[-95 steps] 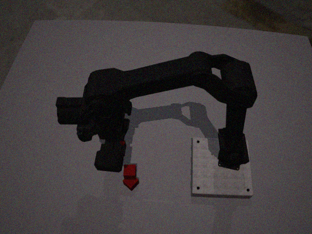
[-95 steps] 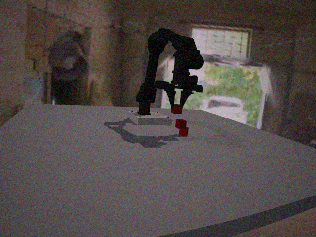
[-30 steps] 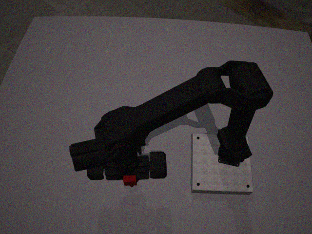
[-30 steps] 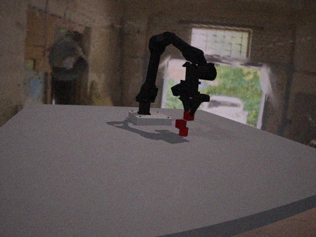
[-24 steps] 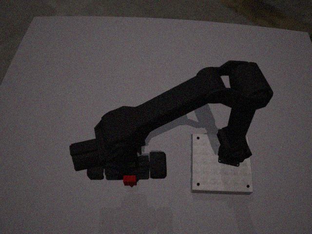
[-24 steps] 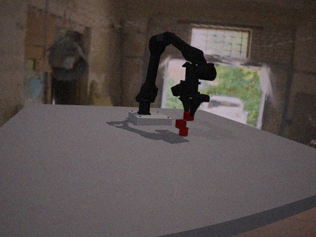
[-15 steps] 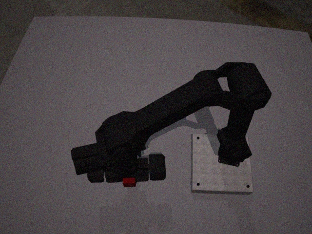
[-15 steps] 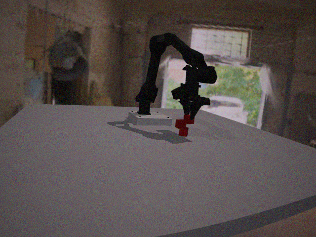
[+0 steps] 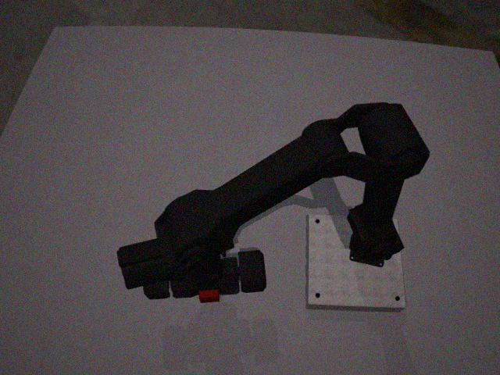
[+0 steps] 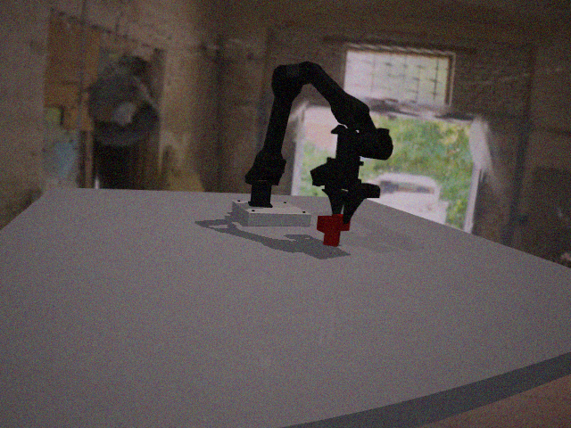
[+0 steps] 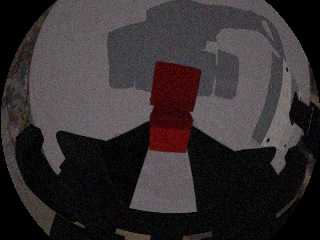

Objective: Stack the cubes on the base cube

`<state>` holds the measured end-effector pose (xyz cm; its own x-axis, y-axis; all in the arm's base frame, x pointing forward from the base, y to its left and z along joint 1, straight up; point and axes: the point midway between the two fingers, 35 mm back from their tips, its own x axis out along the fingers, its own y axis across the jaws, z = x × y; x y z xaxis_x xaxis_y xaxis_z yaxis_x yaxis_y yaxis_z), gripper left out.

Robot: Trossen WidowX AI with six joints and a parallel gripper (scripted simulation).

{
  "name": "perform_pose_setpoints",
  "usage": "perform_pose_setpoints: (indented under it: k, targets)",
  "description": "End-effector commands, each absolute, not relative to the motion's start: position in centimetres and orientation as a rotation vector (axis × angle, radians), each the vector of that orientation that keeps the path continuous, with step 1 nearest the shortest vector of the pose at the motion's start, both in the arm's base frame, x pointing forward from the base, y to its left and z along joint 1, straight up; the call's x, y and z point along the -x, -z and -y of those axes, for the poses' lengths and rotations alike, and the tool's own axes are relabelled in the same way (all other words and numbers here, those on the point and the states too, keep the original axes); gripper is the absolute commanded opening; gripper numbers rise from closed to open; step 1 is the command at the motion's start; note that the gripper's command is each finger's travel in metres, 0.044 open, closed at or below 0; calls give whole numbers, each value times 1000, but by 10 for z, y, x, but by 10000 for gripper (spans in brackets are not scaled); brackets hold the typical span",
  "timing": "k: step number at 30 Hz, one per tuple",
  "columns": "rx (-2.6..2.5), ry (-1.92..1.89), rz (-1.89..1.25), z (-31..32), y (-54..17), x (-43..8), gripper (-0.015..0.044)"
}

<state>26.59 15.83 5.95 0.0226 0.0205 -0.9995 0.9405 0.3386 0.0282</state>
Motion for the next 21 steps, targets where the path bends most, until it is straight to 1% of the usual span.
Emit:
perform_pose_setpoints:
  k: [1,13,17,21]
  targets:
    - [-966,921,-1346,-158,-58,-266,105]
    - [-966,921,-1346,-158,-58,-266,105]
    - [-966,921,-1346,-158,-58,-266,205]
    - [-966,921,-1346,-158,-58,-266,205]
